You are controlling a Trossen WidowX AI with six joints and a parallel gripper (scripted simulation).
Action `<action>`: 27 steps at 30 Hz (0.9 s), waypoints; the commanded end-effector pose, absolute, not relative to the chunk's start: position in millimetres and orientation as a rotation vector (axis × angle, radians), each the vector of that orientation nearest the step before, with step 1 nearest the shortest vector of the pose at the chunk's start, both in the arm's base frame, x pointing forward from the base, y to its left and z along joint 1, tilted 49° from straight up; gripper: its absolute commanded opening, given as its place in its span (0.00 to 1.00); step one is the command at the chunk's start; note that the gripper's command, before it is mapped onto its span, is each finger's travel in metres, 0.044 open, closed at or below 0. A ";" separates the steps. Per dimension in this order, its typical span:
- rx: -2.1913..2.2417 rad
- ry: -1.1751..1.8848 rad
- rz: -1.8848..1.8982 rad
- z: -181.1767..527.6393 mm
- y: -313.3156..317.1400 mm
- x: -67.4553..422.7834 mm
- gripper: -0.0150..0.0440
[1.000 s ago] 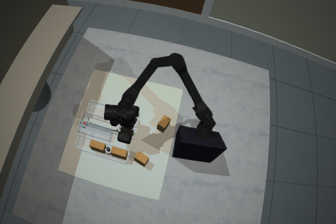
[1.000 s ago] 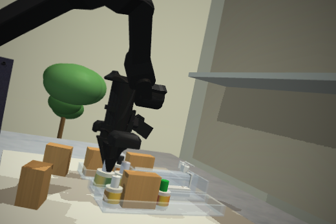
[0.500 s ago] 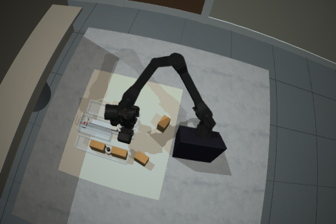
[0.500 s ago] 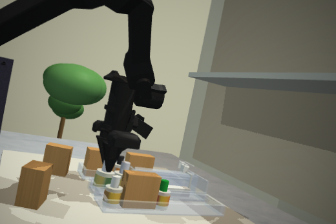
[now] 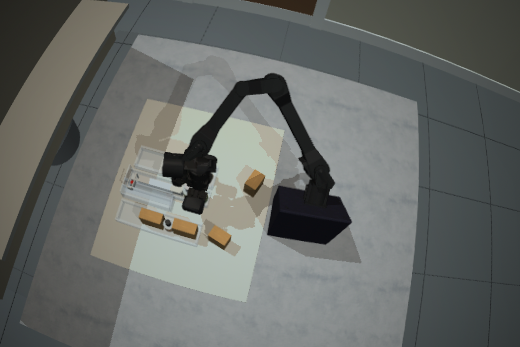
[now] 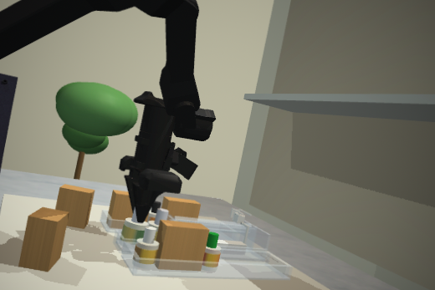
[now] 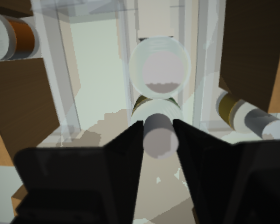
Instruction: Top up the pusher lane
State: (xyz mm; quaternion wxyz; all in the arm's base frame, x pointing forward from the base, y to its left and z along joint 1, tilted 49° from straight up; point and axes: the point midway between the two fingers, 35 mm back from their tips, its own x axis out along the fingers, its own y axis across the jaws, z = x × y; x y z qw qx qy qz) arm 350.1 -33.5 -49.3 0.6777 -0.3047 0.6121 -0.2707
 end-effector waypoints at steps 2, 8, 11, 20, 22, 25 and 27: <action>-0.687 1.384 -0.626 -49.4 -38.9 346.0 0.25; -0.687 1.384 -0.626 -49.6 -35.2 348.0 0.25; -0.687 1.384 -0.625 -49.7 -33.4 348.9 0.25; -0.687 1.384 -0.625 -49.7 -33.4 348.9 0.25; -0.687 1.384 -0.625 -49.7 -33.4 348.9 0.25; -0.687 1.384 -0.625 -49.7 -33.4 348.9 0.25; -0.687 1.384 -0.625 -49.7 -33.4 348.9 0.25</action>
